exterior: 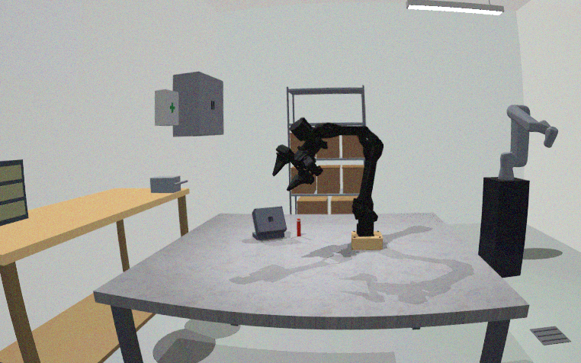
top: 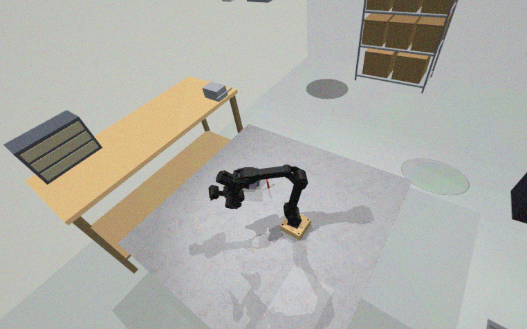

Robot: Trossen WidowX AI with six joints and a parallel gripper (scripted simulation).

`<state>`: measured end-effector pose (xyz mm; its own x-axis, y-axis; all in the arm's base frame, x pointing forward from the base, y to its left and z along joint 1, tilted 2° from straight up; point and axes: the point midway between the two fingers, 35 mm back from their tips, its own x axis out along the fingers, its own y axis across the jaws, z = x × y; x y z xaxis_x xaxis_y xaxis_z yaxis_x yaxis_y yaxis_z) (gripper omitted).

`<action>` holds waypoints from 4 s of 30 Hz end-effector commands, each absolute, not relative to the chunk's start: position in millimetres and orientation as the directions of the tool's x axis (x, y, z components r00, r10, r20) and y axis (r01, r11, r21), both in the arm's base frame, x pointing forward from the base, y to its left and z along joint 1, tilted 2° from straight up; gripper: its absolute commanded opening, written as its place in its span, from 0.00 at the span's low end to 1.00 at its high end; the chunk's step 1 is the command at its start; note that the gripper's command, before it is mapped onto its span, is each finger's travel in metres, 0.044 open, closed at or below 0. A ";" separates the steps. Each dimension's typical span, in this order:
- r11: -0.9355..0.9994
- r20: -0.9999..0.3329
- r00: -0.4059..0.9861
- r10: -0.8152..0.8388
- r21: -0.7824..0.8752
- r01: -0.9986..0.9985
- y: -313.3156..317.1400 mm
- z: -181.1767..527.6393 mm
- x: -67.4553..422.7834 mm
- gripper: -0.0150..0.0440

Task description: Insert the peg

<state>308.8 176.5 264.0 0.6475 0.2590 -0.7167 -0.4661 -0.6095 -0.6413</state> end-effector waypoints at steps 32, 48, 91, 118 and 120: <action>-0.158 -0.873 0.488 -0.029 -0.478 -0.864 37.3 197.7 358.4 1.00; 0.116 -0.929 0.356 -0.100 -0.366 -0.923 -30.9 166.9 354.3 1.00; 0.774 -0.999 0.009 -0.044 -0.040 -0.632 -187.8 97.0 283.1 1.00; 0.775 -0.999 0.008 -0.044 -0.039 -0.630 -190.5 61.8 284.7 1.00; 0.775 -0.999 0.008 -0.044 -0.039 -0.630 -190.6 58.6 284.7 1.00</action>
<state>286.1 -192.1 66.1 0.0122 -0.0520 -0.9986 -0.6330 0.7727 -0.0480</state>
